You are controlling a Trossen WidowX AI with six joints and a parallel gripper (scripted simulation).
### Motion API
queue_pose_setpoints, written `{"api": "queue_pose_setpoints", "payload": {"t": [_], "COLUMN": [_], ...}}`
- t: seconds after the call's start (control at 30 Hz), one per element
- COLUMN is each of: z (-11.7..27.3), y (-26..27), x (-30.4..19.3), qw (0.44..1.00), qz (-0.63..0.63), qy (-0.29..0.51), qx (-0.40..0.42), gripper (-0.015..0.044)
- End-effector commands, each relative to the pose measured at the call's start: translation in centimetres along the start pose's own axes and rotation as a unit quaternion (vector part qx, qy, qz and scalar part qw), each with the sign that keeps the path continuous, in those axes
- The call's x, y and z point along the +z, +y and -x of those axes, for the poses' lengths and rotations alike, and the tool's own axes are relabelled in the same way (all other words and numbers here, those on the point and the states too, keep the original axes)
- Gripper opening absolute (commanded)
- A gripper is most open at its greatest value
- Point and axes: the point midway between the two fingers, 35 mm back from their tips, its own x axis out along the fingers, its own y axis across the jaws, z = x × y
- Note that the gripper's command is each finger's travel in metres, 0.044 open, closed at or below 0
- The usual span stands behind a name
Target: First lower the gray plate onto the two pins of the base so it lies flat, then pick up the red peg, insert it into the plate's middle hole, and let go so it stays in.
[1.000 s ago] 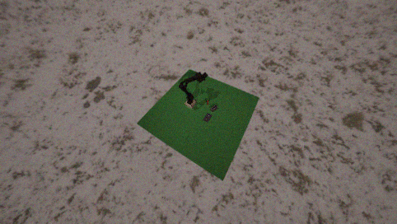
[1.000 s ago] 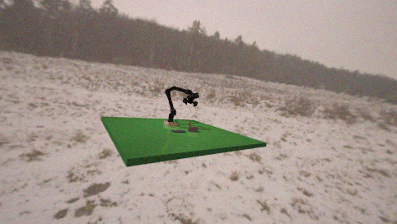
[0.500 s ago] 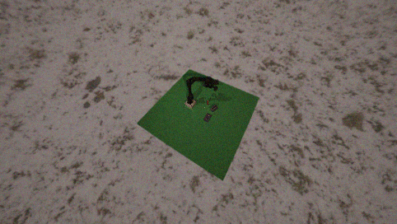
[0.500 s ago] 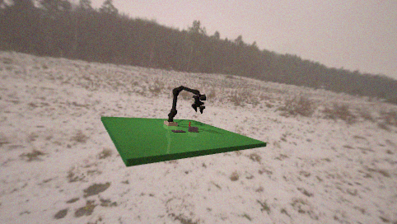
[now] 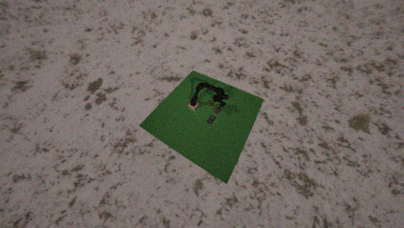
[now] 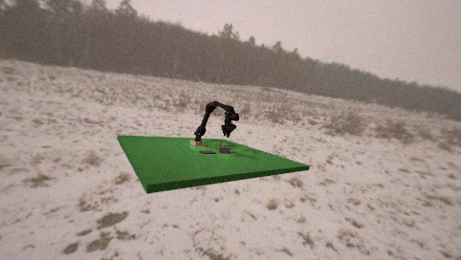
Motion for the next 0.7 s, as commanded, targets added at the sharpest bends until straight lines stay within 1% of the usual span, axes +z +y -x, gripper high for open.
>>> {"api": "queue_pose_setpoints", "payload": {"t": [0.0, 0.1, 0.27, 0.43, 0.53, 0.67], "z": [0.4, 0.1, -5.9, -6.2, -7.5, -7.9], "y": [-1.2, -1.3, -1.8, -1.8, -1.7, -1.7], "x": [-1.0, -1.0, -0.8, -0.8, -0.9, -0.9], "qw": [1.0, 1.0, 1.0, 1.0, 1.0, 1.0], "qz": [-0.004, -0.004, -0.004, -0.004, -0.004, -0.004], "qy": [0.014, 0.014, 0.014, 0.014, 0.014, 0.014], "qx": [-0.009, -0.009, -0.009, -0.009, -0.009, -0.009], "gripper": [0.044, 0.044, 0.044, 0.044, 0.044, 0.044]}}
